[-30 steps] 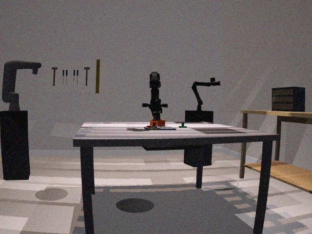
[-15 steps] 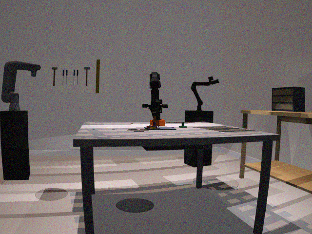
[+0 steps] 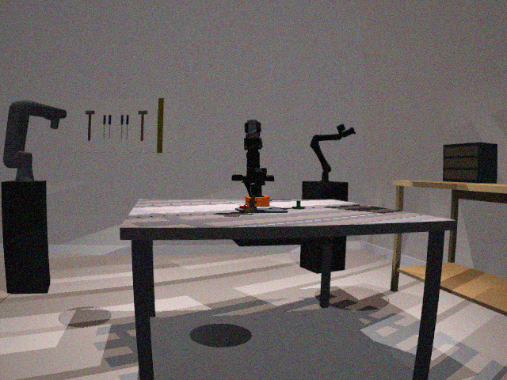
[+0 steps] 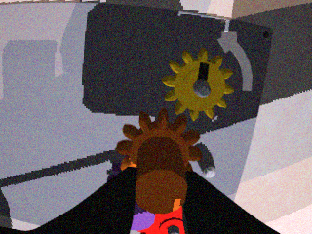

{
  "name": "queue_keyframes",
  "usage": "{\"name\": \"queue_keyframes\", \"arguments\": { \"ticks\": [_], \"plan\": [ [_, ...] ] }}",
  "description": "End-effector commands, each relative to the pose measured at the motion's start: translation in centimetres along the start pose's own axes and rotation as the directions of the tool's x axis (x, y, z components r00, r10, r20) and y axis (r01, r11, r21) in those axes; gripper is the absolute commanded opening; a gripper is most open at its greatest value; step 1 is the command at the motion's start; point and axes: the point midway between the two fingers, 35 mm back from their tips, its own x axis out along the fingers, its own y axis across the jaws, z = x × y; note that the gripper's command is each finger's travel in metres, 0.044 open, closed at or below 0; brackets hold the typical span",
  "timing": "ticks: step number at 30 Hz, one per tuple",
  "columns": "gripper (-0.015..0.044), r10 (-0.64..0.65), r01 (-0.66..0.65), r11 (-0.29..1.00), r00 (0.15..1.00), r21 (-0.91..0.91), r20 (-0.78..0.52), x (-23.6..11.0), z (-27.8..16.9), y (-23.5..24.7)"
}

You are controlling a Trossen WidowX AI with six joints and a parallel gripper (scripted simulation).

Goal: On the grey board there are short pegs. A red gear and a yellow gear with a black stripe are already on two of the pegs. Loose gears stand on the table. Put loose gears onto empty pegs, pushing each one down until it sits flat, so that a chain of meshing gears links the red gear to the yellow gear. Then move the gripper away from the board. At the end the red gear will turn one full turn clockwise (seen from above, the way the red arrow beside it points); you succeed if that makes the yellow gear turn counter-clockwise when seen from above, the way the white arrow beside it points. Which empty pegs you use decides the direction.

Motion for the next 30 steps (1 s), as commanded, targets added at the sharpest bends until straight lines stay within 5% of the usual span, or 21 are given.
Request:
{"name": "queue_keyframes", "arguments": {
  "ticks": [1, 16, 30],
  "plan": [
    [0.0, 0.004, -0.004, 0.998, 1.0, 0.056, -0.004, 0.7, -0.1, 0.1],
    [0.0, 0.004, -0.002, 0.911, 1.0, 0.412, -0.004, 2.1, -0.2, 0.1],
    [0.0, 0.004, -0.004, 0.984, 1.0, 0.176, -0.004, 2.2, -0.1, 0.2]
  ]
}}
